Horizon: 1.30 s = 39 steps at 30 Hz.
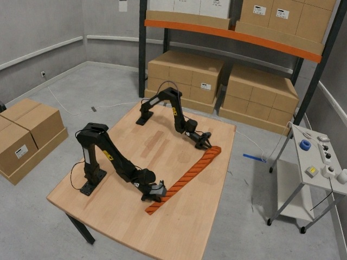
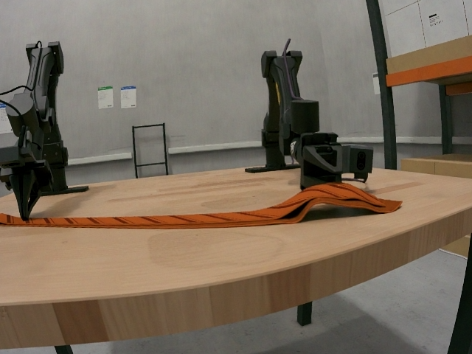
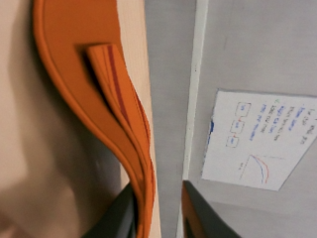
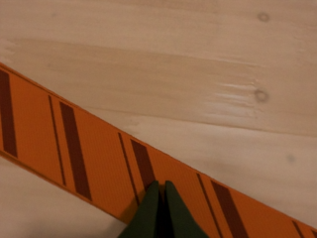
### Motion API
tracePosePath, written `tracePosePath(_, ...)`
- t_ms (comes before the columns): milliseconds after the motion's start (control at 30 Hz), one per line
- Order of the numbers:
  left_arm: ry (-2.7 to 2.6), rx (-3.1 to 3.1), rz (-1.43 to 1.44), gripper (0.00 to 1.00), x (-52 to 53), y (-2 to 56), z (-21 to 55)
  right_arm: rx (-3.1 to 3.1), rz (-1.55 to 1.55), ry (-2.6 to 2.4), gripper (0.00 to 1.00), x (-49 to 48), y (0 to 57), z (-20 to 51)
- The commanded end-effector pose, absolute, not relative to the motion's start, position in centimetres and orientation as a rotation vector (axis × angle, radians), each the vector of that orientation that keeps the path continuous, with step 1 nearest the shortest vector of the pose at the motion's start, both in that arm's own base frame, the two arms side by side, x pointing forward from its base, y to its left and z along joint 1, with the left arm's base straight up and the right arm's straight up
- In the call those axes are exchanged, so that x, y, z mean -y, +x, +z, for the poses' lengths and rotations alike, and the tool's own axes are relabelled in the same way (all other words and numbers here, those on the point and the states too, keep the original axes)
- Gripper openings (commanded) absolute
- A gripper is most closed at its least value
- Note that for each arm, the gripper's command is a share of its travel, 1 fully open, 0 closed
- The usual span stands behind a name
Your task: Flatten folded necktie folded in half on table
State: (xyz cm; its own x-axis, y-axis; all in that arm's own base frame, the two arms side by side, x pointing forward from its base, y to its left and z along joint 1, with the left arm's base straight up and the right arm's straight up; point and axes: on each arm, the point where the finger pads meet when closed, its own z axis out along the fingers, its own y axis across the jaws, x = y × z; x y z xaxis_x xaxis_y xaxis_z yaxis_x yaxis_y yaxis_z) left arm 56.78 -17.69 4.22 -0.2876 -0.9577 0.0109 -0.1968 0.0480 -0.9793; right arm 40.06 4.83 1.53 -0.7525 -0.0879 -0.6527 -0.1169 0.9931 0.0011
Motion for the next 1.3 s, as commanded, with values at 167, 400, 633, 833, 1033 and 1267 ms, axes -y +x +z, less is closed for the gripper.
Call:
tracePosePath(167, -1.188, -1.595, -1.291, 0.28, 17.13, 56.73, 5.11, -2.440, 0.054, -0.149, 0.04, -4.59, 39.78, 0.93)
tracePosePath(400, -1.188, -1.595, -1.291, 0.32, 17.15, 56.79, 5.39, -2.440, 0.054, -0.149, 0.04, -4.59, 39.78, 0.93)
tracePosePath(633, -1.188, -1.595, -1.291, 0.36, 17.16, 56.82, 5.54, -2.440, 0.054, -0.149, 0.04, -4.59, 39.78, 0.93)
tracePosePath(833, -1.188, -1.595, -1.291, 0.40, 17.16, 56.84, 5.65, -2.440, 0.054, -0.149, 0.04, -4.59, 39.78, 0.93)
tracePosePath(1033, -1.188, -1.595, -1.291, 0.43, 17.16, 56.84, 5.68, -2.440, 0.054, -0.149, 0.04, -4.59, 39.78, 0.93)
tracePosePath(1267, -1.188, -1.595, -1.291, 0.43, 17.15, 56.85, 5.68, -2.440, 0.054, -0.149, 0.04, -4.59, 39.78, 0.93)
